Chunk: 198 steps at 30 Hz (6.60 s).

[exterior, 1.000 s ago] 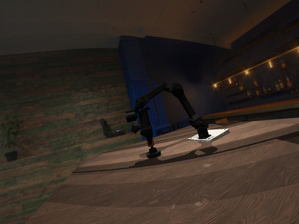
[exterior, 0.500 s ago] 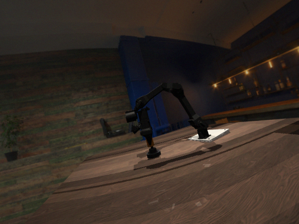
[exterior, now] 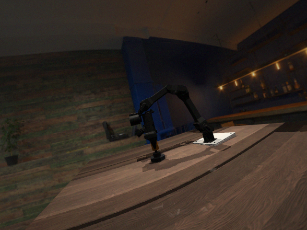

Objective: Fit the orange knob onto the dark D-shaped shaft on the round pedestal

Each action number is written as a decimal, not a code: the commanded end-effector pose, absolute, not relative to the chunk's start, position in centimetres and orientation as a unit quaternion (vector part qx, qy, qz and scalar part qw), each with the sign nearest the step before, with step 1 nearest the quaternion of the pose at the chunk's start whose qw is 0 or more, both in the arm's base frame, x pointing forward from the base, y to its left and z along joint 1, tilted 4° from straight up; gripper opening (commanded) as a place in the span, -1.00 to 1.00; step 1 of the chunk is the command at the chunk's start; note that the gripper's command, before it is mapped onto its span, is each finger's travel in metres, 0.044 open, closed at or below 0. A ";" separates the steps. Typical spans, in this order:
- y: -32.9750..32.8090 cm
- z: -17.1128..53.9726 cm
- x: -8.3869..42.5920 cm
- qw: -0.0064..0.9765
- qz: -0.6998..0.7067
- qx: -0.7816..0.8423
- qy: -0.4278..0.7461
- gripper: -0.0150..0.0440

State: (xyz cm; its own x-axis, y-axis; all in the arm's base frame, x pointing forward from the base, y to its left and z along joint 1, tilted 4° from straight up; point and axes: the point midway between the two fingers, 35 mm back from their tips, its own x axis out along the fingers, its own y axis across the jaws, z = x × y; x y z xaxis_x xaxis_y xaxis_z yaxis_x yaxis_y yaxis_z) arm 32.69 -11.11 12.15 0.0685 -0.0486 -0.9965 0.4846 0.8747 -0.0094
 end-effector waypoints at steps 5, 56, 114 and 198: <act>-11.0 12.6 32.4 0.696 -0.245 0.230 0.634 -0.49; -11.0 12.7 32.6 0.668 -0.310 0.302 0.605 -0.49; -11.1 12.5 32.6 0.633 -0.371 0.370 0.569 -0.49; -11.2 12.1 33.0 0.542 -0.482 0.494 0.480 -0.49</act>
State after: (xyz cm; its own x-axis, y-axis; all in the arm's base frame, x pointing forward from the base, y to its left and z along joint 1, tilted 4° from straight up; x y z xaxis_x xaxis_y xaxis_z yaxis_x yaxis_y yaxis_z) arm 32.84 -11.22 12.16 0.0711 -0.0495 -0.9962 0.9962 0.0539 0.0685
